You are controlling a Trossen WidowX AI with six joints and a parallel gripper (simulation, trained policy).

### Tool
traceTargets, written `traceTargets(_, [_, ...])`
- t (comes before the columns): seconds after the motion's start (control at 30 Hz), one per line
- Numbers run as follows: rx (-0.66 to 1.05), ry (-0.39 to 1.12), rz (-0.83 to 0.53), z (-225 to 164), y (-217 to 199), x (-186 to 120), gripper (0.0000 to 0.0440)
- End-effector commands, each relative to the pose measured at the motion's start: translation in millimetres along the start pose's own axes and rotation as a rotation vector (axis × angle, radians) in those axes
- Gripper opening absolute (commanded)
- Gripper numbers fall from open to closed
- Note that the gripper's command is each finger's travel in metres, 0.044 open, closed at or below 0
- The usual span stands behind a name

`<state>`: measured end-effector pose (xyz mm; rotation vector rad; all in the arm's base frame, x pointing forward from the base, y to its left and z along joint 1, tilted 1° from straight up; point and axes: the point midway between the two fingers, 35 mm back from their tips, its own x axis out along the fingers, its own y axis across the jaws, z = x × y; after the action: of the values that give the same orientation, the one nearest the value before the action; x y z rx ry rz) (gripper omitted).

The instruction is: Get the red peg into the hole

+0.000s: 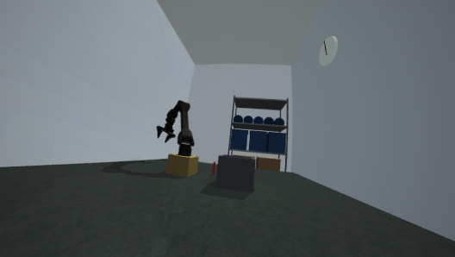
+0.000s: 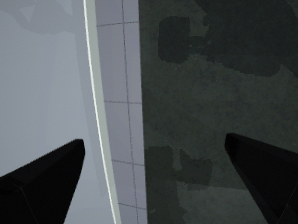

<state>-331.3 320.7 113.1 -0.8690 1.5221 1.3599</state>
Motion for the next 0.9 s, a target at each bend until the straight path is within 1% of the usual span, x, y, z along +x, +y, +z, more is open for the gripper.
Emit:
traceTargets(0.0, [0.101,-0.036,-0.043,18,-27,-10,0.0433])
traceTargets(0.23, [0.316,-0.131,-0.107,56,-84,-41,0.0414])
traceTargets(0.47, [0.532,-0.227,-0.167,82,-145,-76,0.0389])
traceTargets(0.67, [0.719,-0.303,-0.220,93,-199,-107,0.0366])
traceTargets(0.87, [0.910,-0.366,-0.273,94,-253,-137,0.0345])
